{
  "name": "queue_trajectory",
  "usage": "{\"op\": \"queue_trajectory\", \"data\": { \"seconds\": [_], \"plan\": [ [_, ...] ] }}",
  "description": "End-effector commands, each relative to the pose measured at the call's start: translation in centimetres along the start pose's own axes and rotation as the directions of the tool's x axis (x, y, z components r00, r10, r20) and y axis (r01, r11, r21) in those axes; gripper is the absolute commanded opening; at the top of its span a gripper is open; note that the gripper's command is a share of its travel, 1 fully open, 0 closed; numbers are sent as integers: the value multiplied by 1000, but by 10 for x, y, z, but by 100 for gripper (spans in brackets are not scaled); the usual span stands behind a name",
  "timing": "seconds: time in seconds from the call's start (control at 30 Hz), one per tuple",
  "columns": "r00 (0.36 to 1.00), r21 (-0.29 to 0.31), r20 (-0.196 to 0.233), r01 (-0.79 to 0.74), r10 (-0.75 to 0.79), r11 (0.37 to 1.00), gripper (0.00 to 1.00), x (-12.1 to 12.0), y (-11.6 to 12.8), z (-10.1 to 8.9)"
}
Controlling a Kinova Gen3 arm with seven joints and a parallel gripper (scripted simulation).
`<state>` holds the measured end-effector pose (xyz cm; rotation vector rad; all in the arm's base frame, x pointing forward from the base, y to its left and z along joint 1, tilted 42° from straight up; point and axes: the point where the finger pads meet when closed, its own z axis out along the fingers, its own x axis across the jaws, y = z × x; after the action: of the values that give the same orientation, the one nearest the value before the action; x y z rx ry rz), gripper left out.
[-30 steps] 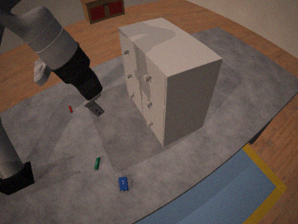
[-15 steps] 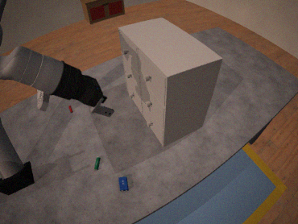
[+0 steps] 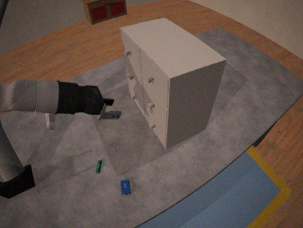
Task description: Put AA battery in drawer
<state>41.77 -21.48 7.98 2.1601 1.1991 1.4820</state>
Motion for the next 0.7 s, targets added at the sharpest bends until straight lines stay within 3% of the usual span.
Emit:
{"op": "queue_trajectory", "data": {
  "seconds": [0.0, 0.37, 0.67],
  "plan": [
    [1000, -29, -1, -27, 27, 999, 100, -3, -10, 3],
    [1000, -177, -2, -25, 25, 984, 100, -3, -16, 17],
    [1000, -223, 4, -23, 25, 974, 100, -4, -17, 21]
  ]
}}
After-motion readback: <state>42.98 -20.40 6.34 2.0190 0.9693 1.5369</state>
